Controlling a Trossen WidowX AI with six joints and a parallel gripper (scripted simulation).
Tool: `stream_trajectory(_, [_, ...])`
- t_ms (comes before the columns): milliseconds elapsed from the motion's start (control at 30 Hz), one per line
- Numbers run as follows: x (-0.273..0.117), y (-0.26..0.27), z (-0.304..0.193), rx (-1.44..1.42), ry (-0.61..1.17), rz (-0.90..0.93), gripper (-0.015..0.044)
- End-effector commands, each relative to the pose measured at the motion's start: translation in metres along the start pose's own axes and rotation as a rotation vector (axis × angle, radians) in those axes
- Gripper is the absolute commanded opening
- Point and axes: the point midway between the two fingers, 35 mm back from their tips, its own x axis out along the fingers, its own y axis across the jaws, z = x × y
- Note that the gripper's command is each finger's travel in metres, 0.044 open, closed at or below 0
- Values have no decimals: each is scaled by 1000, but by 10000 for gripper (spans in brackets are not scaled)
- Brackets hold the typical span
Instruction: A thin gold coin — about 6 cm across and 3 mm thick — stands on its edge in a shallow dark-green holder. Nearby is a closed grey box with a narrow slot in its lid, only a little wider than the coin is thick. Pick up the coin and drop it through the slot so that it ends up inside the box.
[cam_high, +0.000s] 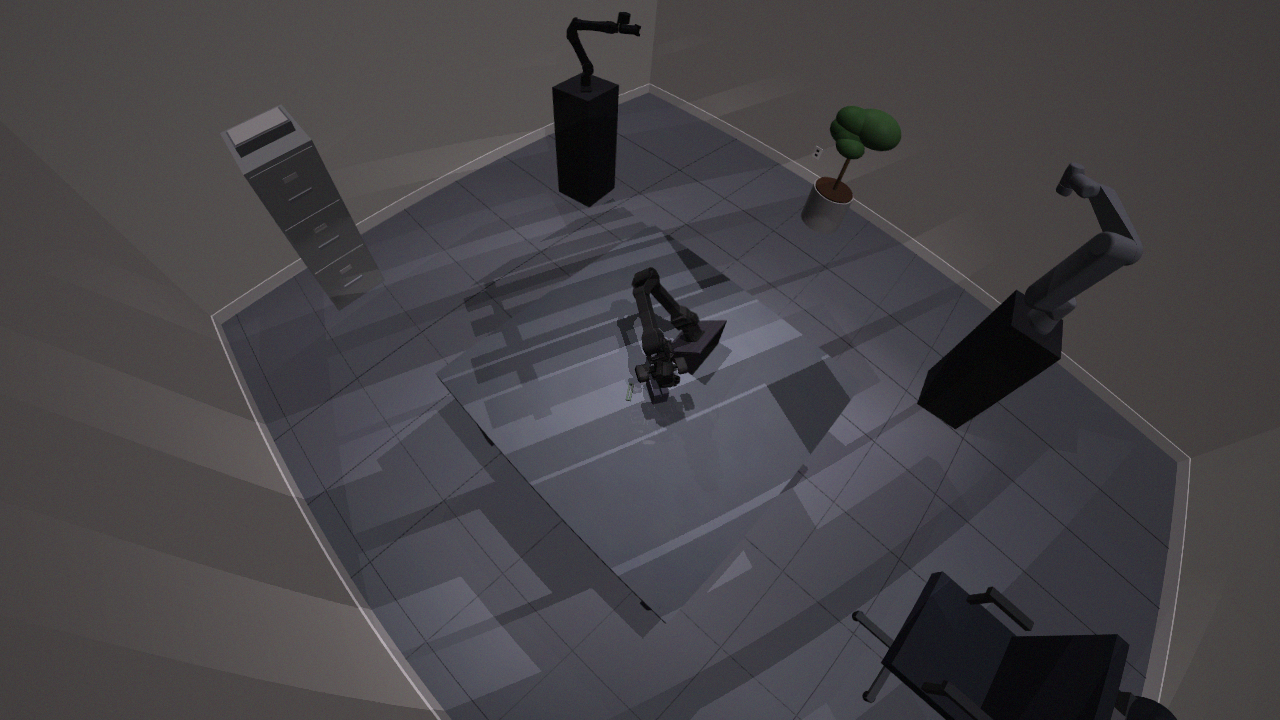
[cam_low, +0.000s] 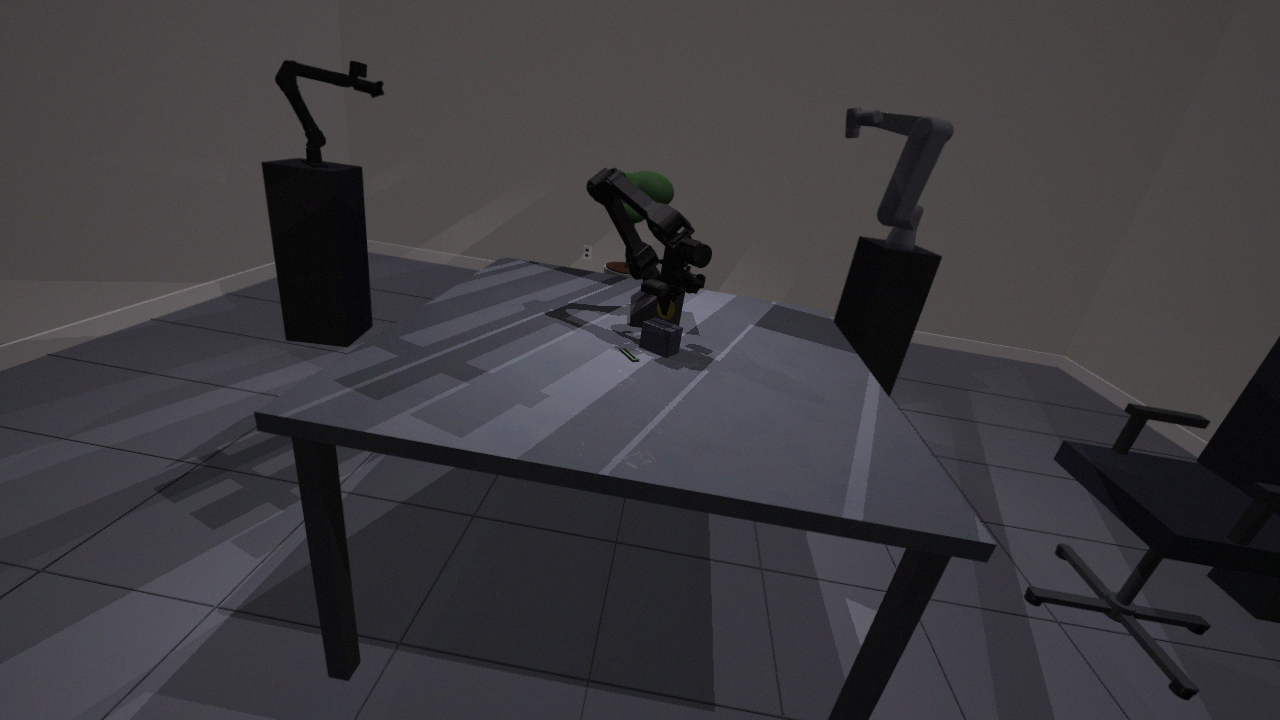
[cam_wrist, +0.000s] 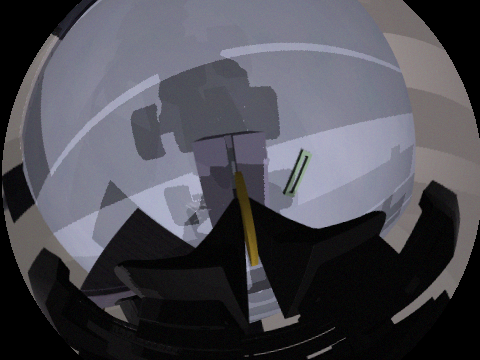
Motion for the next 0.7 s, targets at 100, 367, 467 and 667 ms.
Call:
stream_trajectory(100, [4, 2, -2, -11, 4, -1, 0])
stream_trajectory(367, [8, 1, -2, -9, 4, -1, 0])
stream_trajectory(467, [9, 1, -2, -8, 4, -1, 0])
stream_trajectory(667, [12, 1, -2, -9, 4, -1, 0])
